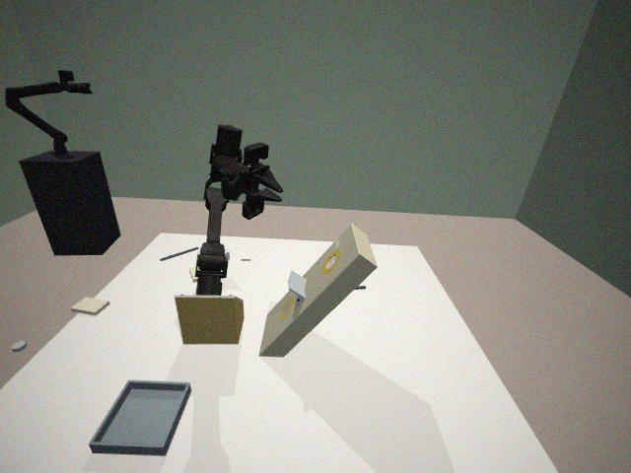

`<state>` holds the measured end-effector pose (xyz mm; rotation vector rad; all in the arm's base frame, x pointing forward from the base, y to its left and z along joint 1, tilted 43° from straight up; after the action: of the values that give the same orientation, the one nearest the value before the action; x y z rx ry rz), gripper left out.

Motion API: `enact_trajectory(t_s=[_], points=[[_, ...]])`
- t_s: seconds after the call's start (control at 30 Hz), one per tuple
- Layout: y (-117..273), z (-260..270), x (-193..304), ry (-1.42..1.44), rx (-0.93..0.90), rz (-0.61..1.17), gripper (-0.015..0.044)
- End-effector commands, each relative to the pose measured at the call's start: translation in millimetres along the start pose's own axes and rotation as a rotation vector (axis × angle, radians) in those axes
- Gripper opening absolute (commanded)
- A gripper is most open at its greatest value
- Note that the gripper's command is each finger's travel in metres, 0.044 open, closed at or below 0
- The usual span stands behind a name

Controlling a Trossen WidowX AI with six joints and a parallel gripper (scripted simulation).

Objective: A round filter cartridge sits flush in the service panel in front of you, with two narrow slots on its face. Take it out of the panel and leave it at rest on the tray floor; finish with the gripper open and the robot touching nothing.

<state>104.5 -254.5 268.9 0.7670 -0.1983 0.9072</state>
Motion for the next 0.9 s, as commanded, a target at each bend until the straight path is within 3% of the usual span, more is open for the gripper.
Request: enact_trajectory(t_s=[0.0, 0.23, 0.87], points=[[-51.3, -36.6, 16.8, -0.106, 0.179, 0.218, 0.0099], [-101.0, -98.3, 49.5, -0.254, 0.458, 0.464, 0.0099], [-106.1, -101.1, 52.1, -0.255, 0.464, 0.466, 0.0099]])
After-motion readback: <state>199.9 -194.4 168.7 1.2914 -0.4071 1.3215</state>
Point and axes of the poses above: the point midway between the two fingers, 35 mm back from their tips, its own y axis back along the fingers, its own z axis across the jaws, x = y × z, the point moved 7 cm from there along y, back along the fingers, and after that the axes turned 13 degrees about y, right-handed, at the moved point
